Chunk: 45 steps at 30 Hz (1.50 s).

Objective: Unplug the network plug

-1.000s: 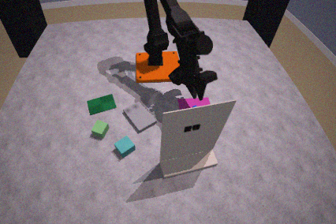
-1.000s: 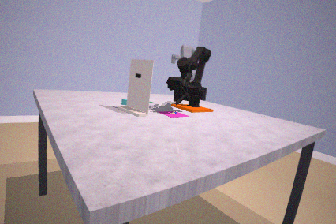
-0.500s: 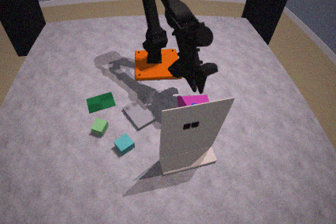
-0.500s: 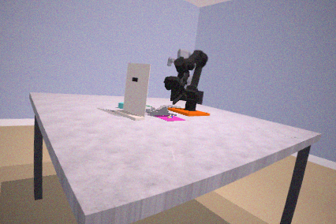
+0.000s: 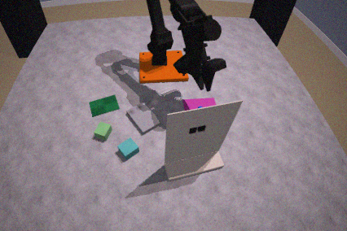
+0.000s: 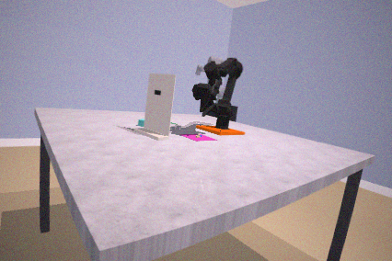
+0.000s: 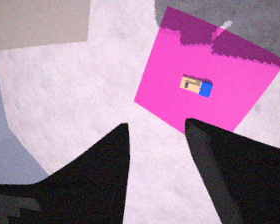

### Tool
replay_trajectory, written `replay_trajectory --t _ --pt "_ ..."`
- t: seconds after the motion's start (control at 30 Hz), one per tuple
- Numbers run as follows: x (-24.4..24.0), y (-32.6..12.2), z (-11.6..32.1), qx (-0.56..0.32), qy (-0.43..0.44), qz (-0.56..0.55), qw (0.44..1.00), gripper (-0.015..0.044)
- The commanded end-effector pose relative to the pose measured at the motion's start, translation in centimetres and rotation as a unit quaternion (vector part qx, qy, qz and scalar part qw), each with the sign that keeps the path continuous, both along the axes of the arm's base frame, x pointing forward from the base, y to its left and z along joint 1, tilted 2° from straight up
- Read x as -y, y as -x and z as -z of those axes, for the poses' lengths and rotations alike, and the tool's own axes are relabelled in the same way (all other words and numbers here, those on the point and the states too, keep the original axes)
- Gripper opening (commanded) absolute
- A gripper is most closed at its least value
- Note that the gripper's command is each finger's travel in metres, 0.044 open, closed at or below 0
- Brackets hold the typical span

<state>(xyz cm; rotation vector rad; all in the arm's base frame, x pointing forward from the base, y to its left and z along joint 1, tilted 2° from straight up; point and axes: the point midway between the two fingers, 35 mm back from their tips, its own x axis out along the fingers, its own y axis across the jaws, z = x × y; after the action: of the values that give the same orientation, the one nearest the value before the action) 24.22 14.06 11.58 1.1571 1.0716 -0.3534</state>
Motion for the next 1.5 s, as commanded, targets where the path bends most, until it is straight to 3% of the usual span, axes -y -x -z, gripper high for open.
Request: replay_trajectory --t 0.0,0.4,1.47 --pt "0.1 0.1 -0.8 0.001 0.000 0.000 1.000 0.0156" --pt "0.1 0.2 -1.9 0.000 0.000 0.000 1.000 0.0156" --pt "0.1 0.2 -11.3 0.001 0.000 0.000 1.000 0.0156"
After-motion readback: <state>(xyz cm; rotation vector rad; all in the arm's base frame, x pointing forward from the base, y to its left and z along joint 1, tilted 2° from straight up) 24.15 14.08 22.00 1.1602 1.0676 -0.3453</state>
